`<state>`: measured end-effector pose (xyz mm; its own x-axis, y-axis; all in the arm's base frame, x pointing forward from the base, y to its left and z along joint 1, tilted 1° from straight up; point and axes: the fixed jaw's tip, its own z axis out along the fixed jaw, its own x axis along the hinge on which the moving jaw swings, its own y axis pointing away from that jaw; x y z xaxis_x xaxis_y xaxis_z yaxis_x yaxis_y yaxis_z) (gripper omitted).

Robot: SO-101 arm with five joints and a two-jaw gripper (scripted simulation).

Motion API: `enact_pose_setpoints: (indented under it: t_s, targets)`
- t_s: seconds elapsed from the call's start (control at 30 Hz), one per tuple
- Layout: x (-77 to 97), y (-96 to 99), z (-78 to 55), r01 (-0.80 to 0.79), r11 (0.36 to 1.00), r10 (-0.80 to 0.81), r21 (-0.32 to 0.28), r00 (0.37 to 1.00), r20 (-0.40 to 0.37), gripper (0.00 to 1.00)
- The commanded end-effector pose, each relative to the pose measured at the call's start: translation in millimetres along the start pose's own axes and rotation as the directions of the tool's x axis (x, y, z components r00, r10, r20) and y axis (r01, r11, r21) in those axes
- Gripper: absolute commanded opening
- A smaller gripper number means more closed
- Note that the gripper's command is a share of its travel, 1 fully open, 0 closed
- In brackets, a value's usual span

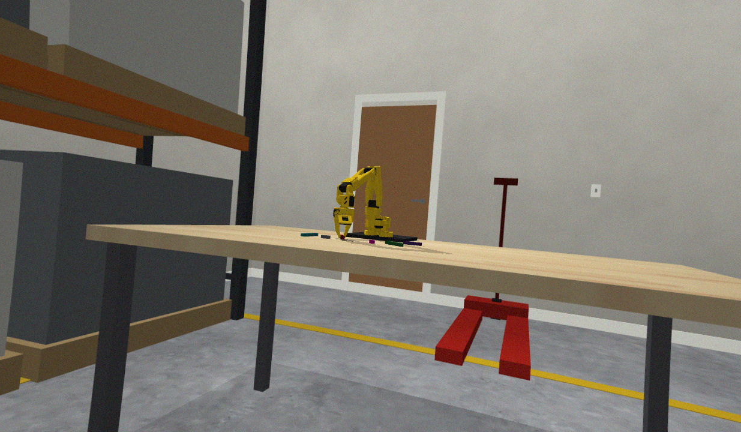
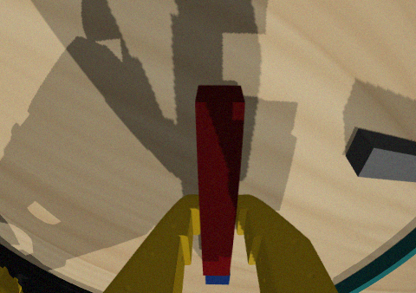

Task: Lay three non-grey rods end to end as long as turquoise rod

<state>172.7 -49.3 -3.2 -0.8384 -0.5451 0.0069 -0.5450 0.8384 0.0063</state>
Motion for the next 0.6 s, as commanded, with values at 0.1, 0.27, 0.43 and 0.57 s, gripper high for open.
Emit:
enact_pose_setpoints:
  t_s: [0.1, 0.27, 0.43, 0.57]
  targets:
    - [2.0, 3.4, 3.2, 0.001, 1.0, -0.001, -0.014, 1.0, -0.01, 0.0]
    - [2.1, 3.4, 3.2, 0.001, 1.0, -0.001, -0.014, 1.0, -0.01, 0.0]
    - [3.1, 2.4, 2.0, -0.003, 1.0, 0.003, -0.009, 1.0, -0.006, 0.0]
    - [3.1, 2.4, 2.0, -0.003, 1.0, 0.003, -0.009, 1.0, -0.006, 0.0]
